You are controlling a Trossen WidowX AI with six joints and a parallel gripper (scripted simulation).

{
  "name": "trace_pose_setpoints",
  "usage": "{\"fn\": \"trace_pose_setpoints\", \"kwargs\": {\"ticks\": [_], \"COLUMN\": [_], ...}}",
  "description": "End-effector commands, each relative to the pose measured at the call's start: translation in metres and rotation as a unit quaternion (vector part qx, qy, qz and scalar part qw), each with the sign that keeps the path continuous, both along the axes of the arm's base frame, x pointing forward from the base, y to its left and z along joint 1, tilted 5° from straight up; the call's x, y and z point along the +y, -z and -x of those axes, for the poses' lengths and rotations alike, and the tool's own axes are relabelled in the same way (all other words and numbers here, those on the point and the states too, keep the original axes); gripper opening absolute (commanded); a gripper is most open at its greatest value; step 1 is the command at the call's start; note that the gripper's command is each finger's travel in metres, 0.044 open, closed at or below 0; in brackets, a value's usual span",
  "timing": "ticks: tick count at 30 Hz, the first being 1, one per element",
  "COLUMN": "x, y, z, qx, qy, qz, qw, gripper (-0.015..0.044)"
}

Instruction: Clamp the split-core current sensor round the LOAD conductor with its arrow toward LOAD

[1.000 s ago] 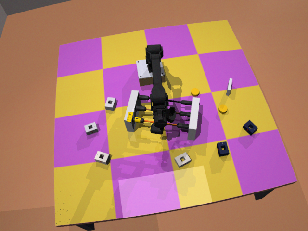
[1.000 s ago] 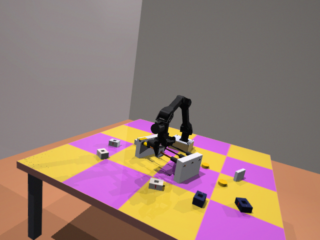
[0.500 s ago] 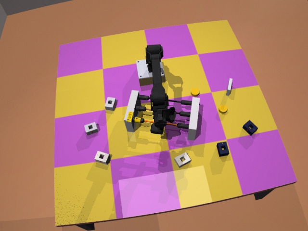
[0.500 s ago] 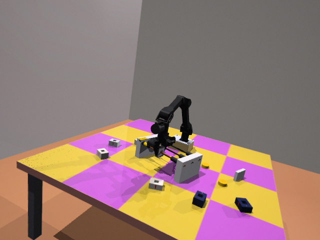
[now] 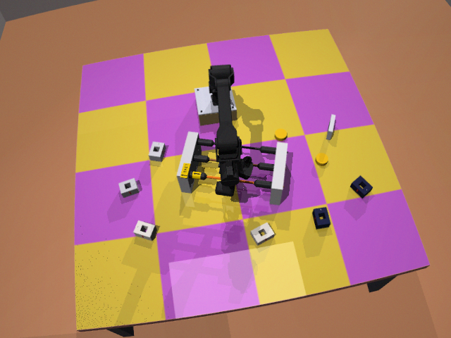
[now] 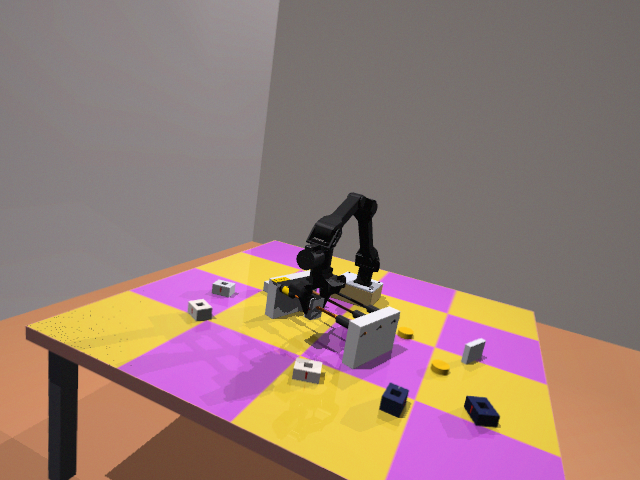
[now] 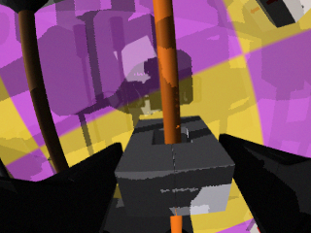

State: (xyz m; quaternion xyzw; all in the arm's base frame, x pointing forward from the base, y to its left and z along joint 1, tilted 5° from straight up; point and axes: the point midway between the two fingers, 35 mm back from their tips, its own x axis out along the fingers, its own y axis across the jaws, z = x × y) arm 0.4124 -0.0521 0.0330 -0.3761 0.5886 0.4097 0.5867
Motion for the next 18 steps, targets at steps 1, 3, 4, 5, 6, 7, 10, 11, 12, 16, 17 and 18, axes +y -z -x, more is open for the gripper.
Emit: {"fn": "trace_pose_setpoints", "kwargs": {"ticks": [1, 3, 4, 5, 6, 7, 10, 11, 12, 16, 17, 18], "x": [0.0, 0.0, 0.0, 0.0, 0.0, 0.0, 0.0, 0.0, 0.0, 0.0, 0.0, 0.0], "y": [0.0001, 0.0001, 0.0001, 0.0001, 0.0001, 0.0001, 0.0001, 0.0001, 0.0001, 0.0001, 0.0001, -0.0001], "z": [0.0, 0.0, 0.0, 0.0, 0.0, 0.0, 0.0, 0.0, 0.0, 0.0, 0.0, 0.0], "qx": [0.0, 0.0, 0.0, 0.0, 0.0, 0.0, 0.0, 0.0, 0.0, 0.0, 0.0, 0.0], "qy": [0.0, 0.0, 0.0, 0.0, 0.0, 0.0, 0.0, 0.0, 0.0, 0.0, 0.0, 0.0], "qz": [0.0, 0.0, 0.0, 0.0, 0.0, 0.0, 0.0, 0.0, 0.0, 0.0, 0.0, 0.0], "qw": [1.0, 1.0, 1.0, 1.0, 1.0, 1.0, 1.0, 1.0, 1.0, 1.0, 1.0, 1.0], "gripper": [0.0256, 0.0204, 0.0177, 0.0151, 0.0125, 0.0112, 0.0092, 0.0086, 0.0079, 0.0052, 0.0046, 0.0019]}}
